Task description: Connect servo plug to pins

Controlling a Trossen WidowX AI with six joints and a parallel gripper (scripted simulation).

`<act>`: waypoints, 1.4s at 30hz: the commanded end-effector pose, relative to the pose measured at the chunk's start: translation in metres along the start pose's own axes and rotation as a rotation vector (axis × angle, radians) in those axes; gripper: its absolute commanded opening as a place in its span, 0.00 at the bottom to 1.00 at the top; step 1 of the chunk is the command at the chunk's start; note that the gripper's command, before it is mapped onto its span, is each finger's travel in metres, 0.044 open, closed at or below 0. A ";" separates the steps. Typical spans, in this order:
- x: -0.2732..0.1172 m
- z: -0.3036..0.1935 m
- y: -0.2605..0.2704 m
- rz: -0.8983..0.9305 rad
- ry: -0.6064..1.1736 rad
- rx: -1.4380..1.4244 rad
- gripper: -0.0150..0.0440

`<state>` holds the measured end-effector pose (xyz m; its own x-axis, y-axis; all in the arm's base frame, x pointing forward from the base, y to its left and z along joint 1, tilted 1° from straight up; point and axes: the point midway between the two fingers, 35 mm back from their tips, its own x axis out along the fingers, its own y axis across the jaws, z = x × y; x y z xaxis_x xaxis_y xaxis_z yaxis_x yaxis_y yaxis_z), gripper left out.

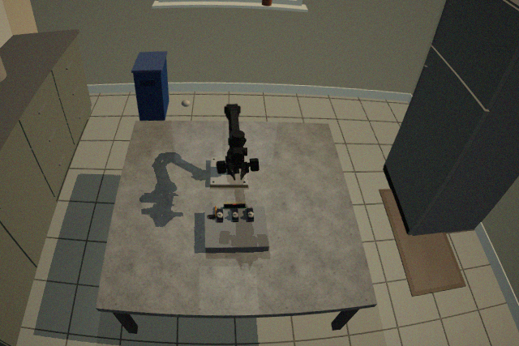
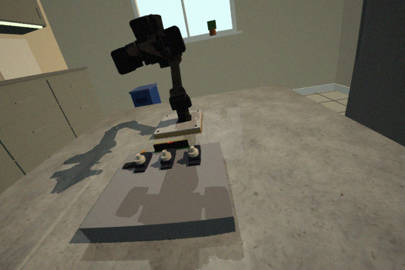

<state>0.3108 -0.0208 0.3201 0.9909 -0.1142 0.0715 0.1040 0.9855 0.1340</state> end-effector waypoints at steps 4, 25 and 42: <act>0.005 0.003 0.020 0.107 0.035 -0.113 0.45; 0.052 -0.068 -0.029 -0.150 0.507 0.246 0.45; 0.057 -0.127 -0.077 -0.493 0.833 0.562 0.45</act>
<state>0.3696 -0.0793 0.1933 0.6665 -0.1468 -0.7309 0.5957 0.6944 0.4037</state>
